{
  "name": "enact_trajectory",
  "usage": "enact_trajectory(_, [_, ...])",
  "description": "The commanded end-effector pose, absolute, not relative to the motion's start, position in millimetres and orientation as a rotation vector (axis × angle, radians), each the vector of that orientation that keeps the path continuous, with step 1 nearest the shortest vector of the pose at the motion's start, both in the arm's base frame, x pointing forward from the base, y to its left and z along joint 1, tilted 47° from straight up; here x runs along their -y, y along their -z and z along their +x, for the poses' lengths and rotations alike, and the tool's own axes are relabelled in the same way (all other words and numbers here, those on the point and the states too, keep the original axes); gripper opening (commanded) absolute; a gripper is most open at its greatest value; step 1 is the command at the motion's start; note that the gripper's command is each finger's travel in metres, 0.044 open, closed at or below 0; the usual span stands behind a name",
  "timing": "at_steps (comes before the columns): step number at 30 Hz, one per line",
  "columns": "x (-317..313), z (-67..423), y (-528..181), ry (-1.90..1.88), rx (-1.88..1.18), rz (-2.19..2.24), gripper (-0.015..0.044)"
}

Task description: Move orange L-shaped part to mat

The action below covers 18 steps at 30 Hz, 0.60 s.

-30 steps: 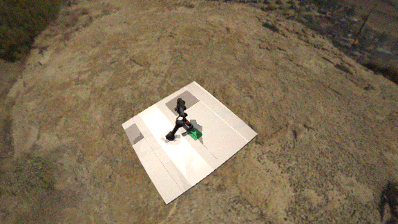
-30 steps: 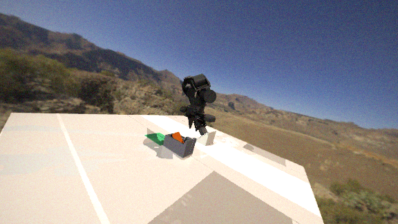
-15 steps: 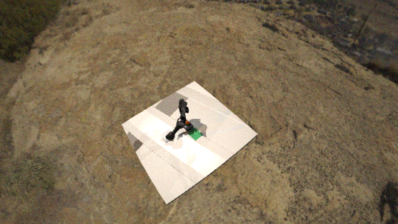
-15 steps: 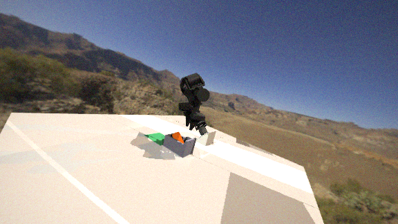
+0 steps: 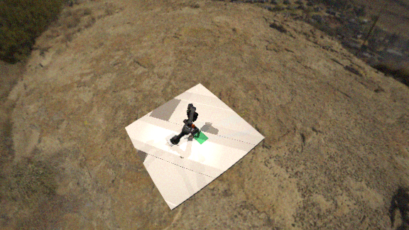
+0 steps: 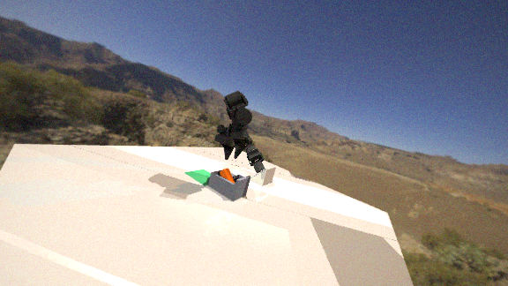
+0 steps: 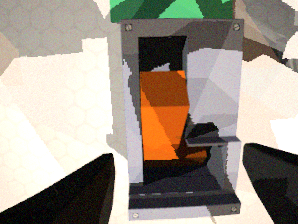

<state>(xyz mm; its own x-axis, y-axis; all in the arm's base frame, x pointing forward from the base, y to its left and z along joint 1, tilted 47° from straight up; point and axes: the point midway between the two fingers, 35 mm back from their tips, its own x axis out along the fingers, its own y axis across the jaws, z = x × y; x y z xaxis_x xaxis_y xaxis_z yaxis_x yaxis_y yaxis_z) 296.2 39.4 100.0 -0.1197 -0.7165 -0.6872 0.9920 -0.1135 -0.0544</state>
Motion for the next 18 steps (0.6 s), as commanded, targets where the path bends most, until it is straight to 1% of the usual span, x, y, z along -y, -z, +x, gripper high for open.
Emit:
enact_trajectory(1, [-37,296,-103,1.625,-0.578,0.630,0.0280])
enact_trajectory(9, [-16,293,-83,1.625,-0.577,0.630,0.0280])
enact_trajectory(18, [-9,292,-76,1.624,-0.577,0.630,0.0280])
